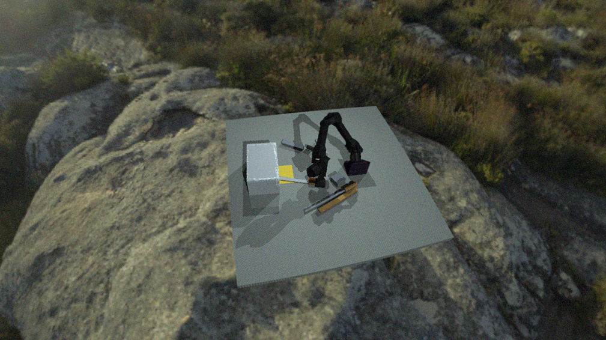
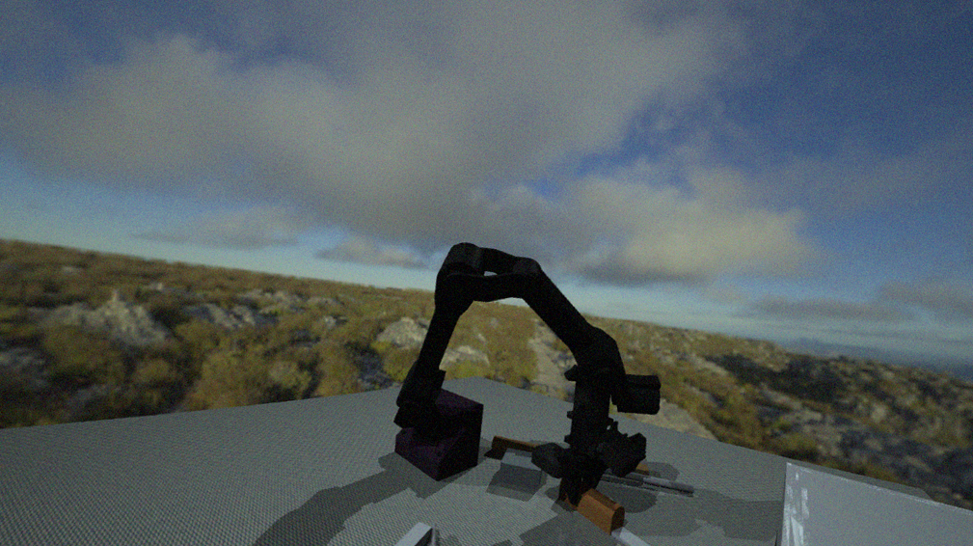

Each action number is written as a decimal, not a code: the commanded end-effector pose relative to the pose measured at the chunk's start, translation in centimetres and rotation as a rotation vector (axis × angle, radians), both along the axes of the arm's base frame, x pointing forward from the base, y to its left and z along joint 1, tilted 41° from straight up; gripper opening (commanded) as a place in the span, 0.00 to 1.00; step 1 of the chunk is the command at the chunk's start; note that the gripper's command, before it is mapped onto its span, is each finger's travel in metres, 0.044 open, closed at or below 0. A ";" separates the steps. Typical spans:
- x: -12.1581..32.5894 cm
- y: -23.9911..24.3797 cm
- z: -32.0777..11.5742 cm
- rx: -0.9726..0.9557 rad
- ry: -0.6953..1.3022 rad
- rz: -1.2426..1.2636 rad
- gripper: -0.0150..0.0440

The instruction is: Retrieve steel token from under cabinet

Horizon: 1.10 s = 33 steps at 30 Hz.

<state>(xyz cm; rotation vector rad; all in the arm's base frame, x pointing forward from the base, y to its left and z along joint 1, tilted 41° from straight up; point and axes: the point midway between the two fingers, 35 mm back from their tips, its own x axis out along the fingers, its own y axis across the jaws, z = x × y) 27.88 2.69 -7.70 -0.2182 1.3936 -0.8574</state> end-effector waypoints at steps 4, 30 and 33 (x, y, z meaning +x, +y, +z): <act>-1.5 0.5 -0.4 -0.001 0.006 -0.001 0.25; -2.0 1.0 -0.5 -0.006 -0.061 -0.077 0.25; -2.0 1.1 -0.5 -0.007 -0.076 -0.095 0.25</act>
